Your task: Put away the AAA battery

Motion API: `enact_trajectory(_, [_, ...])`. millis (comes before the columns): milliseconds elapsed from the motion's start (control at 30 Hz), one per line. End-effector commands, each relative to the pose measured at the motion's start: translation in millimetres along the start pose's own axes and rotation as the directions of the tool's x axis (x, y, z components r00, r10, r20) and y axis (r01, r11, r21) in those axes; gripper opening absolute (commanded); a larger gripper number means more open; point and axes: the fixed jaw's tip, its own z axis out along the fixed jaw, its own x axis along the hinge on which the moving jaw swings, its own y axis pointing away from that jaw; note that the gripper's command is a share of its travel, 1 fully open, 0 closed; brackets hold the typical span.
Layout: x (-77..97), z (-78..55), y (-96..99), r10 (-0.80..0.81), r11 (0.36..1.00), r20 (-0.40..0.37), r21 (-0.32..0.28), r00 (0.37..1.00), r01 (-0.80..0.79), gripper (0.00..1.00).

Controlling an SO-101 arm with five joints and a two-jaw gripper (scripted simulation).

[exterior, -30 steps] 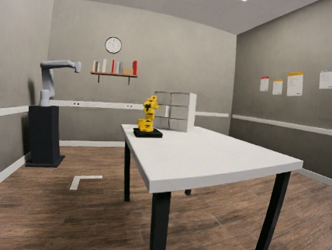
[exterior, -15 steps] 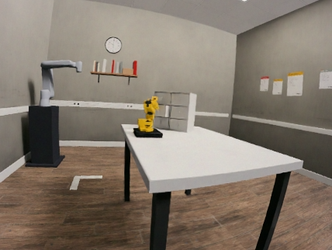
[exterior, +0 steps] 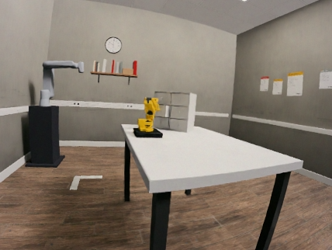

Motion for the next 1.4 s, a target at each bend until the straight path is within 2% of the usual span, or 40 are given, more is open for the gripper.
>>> enact_trajectory(0, [-2.5,1.3,-2.2,0.007,1.000,0.008,0.008,1.000,-0.007,0.21])
enact_trajectory(133, [-2.5,1.3,-2.2,0.007,1.000,0.008,0.008,1.000,-0.007,0.21])
enact_trajectory(200, [-0.9,7.3,-4.0,0.009,1.000,0.008,0.016,1.000,-0.010,0.21])
enact_trajectory(1367, [-2.6,8.3,-6.3,0.013,1.000,0.009,0.024,1.000,-0.013,0.21])
